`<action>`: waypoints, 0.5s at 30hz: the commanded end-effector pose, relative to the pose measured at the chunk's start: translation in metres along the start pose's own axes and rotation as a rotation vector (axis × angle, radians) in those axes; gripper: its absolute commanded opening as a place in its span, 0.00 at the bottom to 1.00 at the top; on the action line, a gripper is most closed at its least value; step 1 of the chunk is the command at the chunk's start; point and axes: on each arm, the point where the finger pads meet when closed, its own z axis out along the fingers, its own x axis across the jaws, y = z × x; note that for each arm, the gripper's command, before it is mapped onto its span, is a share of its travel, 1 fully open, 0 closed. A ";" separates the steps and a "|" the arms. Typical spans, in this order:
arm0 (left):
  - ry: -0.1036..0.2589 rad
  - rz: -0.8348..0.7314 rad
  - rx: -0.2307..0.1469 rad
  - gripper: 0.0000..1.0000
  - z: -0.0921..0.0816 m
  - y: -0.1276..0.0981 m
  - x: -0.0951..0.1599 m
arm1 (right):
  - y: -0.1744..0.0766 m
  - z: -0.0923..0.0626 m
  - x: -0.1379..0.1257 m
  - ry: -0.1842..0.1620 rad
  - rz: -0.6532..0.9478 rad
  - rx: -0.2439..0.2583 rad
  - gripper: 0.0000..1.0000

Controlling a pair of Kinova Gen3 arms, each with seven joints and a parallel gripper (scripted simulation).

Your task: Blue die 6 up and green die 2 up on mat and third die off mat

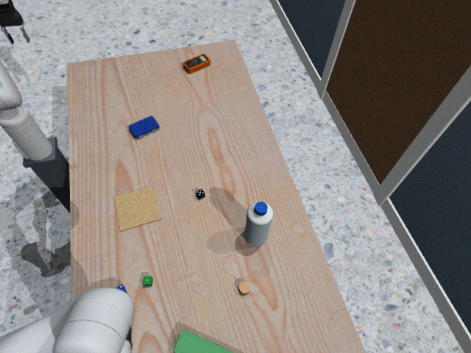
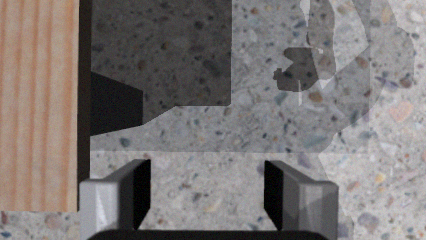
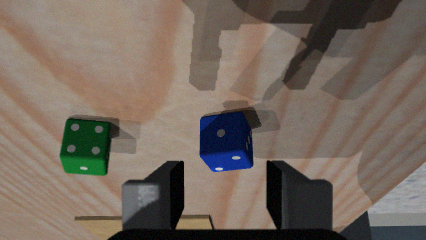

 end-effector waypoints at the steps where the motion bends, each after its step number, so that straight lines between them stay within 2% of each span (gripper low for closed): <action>1: -0.007 0.002 0.006 1.00 0.000 -0.001 -0.002 | 0.020 -0.008 -0.001 -0.003 -0.006 -0.005 0.79; 9: -0.007 0.002 0.006 1.00 0.000 -0.001 -0.002 | 0.038 -0.019 -0.001 -0.003 -0.006 -0.005 0.79; 15: -0.007 0.002 0.006 1.00 0.000 -0.001 -0.002 | 0.042 -0.020 -0.001 -0.003 -0.006 -0.005 0.79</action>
